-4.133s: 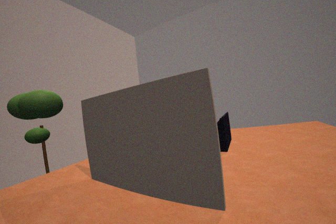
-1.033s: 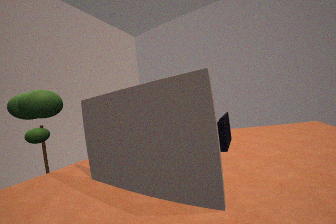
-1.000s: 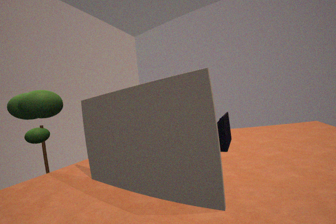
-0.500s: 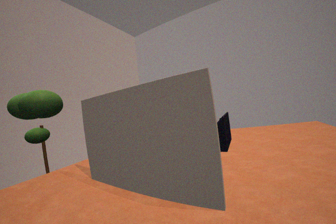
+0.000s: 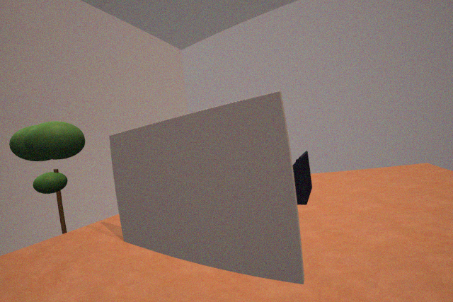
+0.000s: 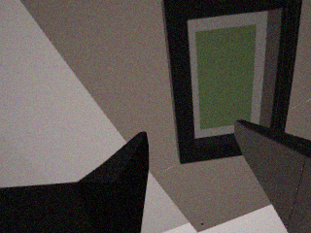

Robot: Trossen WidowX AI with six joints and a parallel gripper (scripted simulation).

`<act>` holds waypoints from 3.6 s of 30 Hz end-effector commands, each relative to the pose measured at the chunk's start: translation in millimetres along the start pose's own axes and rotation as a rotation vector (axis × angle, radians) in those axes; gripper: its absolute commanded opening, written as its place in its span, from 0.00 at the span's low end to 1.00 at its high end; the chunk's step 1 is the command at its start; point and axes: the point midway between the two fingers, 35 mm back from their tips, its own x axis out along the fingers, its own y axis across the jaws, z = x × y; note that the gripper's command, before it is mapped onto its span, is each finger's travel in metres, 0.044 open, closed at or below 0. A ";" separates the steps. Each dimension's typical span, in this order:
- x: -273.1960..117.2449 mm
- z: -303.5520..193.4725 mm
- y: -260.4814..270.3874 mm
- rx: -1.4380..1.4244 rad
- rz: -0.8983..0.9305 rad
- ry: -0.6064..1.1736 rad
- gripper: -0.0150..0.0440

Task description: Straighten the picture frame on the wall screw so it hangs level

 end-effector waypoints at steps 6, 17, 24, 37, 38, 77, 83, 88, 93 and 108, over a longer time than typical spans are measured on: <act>49.6 -0.8 -1.2 0.005 -0.001 0.001 0.69; 64.3 -3.5 -5.3 0.006 -0.001 0.000 0.69; 64.3 -3.5 -5.3 0.006 -0.001 0.000 0.69; 77.3 -2.9 -4.2 0.006 0.000 0.000 0.69; 78.9 -2.9 -4.1 0.006 0.000 0.000 0.69; 104.1 -3.5 -5.1 0.006 0.001 0.000 0.36; 104.1 -3.5 -5.1 0.006 0.001 0.000 0.26; 104.1 -3.5 -5.1 0.006 0.001 0.000 0.25; 104.1 -3.7 -4.6 0.006 0.001 0.000 0.25; 104.0 -4.0 0.3 0.006 0.001 0.000 0.25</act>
